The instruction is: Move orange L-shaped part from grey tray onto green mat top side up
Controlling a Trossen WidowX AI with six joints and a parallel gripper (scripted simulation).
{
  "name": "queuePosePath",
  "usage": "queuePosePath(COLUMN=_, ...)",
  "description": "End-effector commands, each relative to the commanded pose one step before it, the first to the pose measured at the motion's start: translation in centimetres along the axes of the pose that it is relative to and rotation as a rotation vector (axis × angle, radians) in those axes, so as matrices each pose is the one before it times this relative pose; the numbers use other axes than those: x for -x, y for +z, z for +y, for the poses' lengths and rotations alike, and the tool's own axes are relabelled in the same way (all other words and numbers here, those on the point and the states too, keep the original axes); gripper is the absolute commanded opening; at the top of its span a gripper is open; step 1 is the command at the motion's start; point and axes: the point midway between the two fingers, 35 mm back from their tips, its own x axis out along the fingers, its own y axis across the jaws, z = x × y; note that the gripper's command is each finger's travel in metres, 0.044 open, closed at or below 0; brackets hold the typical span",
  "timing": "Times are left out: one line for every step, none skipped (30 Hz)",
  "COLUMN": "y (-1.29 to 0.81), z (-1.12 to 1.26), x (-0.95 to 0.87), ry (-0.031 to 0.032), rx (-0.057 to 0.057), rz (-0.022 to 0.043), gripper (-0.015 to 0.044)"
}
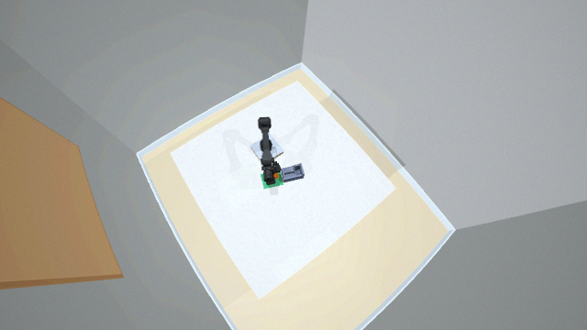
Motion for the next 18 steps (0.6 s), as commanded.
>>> queuePosePath(y=0.06, z=0.061, x=-0.689, ry=0.00241, rx=0.0013, rz=-0.00301, gripper=0.0)
queuePosePath(y=0.0, z=0.0, x=-0.156, ry=0.0, rx=0.0, rz=0.0, gripper=0.0)
queuePosePath(y=0.0, z=0.0, x=-0.156, ry=0.0, rx=0.0, rz=0.0, gripper=0.0)
queuePosePath(y=0.0, z=0.0, x=-0.156, ry=0.0, rx=0.0, rz=0.0, gripper=0.0)
queuePosePath(y=0.0, z=0.0, x=-0.156, ry=0.0, rx=0.0, rz=0.0, gripper=0.0)
queuePosePath(y=0.0, z=0.0, x=-0.156, ry=0.0, rx=0.0, rz=0.0, gripper=0.0)
queuePosePath(y=0.0, z=0.0, x=-0.156, ry=0.0, rx=0.0, rz=0.0, gripper=0.0)
queuePosePath(y=0.0, z=0.0, x=-0.156, ry=0.0, rx=0.0, rz=0.0, gripper=0.0)
queuePosePath(y=0.0, z=0.0, x=-0.156, ry=0.0, rx=0.0, rz=0.0, gripper=0.0)
queuePosePath(y=0.0, z=0.0, x=-0.154, ry=0.0, rx=0.0, rz=0.0, gripper=0.0)
queuePosePath(y=0.0, z=0.001, x=-0.154, ry=0.0, rx=0.0, rz=0.0, gripper=0.0)
queuePosePath(y=0.0, z=0.002, x=-0.154, ry=0.00001, rx=0.0, rz=0.0, gripper=0.0)
queuePosePath(y=0.001, z=0.003, x=-0.154, ry=0.00001, rx=0.0, rz=0.0, gripper=0.0)
queuePosePath(y=0.001, z=0.004, x=-0.154, ry=0.00001, rx=0.0, rz=0.0, gripper=0.0)
queuePosePath(y=0.001, z=0.005, x=-0.154, ry=0.00001, rx=0.0, rz=0.0, gripper=0.0)
queuePosePath(y=0.001, z=0.007, x=-0.154, ry=0.00001, rx=0.0, rz=0.0, gripper=0.0)
queuePosePath(y=0.001, z=0.008, x=-0.154, ry=0.00001, rx=0.0, rz=0.0, gripper=0.0)
queuePosePath(y=0.001, z=0.007, x=-0.121, ry=0.00001, rx=0.0, rz=0.0, gripper=0.0)
